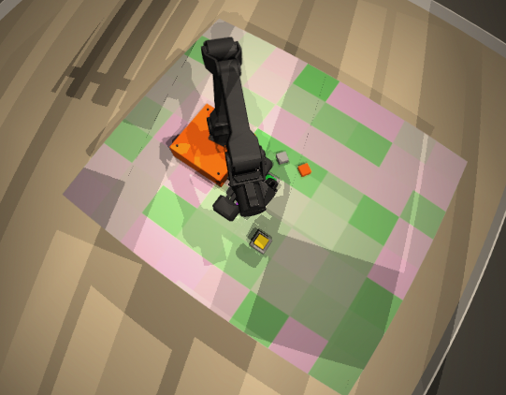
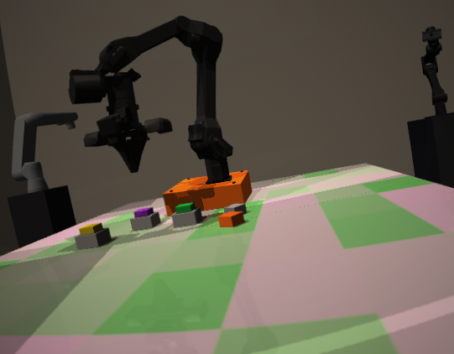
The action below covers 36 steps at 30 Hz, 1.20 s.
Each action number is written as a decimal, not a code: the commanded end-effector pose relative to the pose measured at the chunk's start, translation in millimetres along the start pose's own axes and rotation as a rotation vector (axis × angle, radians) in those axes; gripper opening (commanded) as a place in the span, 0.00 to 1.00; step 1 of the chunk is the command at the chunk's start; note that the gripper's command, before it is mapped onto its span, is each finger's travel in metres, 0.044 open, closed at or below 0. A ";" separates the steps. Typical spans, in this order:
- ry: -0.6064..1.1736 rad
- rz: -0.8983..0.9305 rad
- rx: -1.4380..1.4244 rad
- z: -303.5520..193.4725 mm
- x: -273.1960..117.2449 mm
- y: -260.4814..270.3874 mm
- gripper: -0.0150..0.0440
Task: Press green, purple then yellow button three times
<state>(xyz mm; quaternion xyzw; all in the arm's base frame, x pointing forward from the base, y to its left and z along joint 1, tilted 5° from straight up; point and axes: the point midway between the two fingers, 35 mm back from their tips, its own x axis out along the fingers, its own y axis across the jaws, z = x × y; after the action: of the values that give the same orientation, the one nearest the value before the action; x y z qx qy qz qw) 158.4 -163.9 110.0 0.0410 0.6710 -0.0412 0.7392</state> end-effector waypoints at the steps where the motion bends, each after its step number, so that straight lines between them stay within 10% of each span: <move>1: 0.007 0.014 -0.007 -2.1 34.1 -0.9 0.29; 36: 0.007 0.014 -0.007 -4.2 91.8 1.5 0.29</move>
<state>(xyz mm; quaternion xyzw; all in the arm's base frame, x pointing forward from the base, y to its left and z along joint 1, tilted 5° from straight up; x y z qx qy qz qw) 165.3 -165.7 21.9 0.0383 0.6715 -0.0361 0.7392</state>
